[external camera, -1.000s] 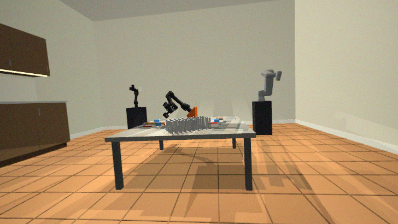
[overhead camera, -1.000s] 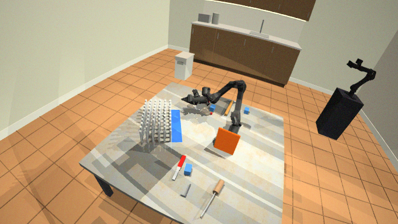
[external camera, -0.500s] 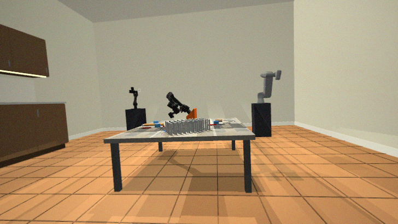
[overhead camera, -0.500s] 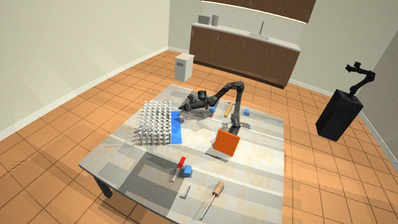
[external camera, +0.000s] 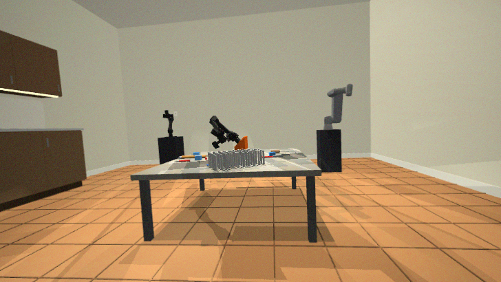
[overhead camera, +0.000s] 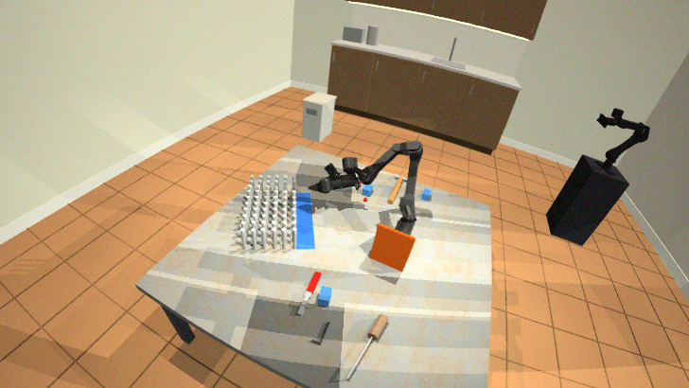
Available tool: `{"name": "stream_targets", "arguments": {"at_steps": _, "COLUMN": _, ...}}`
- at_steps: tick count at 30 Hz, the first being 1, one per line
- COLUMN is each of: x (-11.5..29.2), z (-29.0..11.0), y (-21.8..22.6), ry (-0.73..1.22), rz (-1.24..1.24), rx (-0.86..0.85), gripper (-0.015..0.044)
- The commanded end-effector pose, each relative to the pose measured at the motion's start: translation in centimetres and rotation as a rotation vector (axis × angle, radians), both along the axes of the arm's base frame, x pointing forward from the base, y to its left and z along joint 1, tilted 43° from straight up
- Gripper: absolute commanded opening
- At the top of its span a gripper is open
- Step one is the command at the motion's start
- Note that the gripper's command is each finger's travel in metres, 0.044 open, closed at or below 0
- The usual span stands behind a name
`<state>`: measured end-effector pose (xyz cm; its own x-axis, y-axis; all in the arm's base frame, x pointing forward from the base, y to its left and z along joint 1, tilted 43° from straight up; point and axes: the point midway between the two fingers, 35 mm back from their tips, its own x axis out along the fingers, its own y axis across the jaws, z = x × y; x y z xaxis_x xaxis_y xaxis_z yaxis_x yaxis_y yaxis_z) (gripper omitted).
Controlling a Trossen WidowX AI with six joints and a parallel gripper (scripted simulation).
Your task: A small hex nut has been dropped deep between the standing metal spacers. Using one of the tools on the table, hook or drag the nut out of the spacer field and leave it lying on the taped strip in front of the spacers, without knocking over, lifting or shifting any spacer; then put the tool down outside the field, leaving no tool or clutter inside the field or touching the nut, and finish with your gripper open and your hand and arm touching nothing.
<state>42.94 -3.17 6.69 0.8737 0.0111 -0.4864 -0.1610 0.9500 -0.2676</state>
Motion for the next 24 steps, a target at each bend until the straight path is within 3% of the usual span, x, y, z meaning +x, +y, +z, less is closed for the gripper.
{"name": "stream_targets", "arguments": {"at_steps": 1, "x": -0.1, "z": -0.1, "y": 0.0, "ry": 0.003, "rz": -0.002, "rx": -0.005, "gripper": 0.0440}}
{"name": "stream_targets", "arguments": {"at_steps": 10, "x": 0.0, "z": -0.6, "y": 1.1, "ry": 0.020, "rz": 0.041, "rx": -0.035, "gripper": 0.0440}}
{"name": "stream_targets", "arguments": {"at_steps": 17, "x": -1.3, "z": -5.5, "y": 12.6, "ry": 0.144, "rz": 0.514, "rx": -0.354, "gripper": 0.0440}}
{"name": "stream_targets", "arguments": {"at_steps": 24, "x": -6.6, "z": -10.5, "y": 23.4, "ry": 0.180, "rz": 1.053, "rx": -0.698, "gripper": 0.0440}}
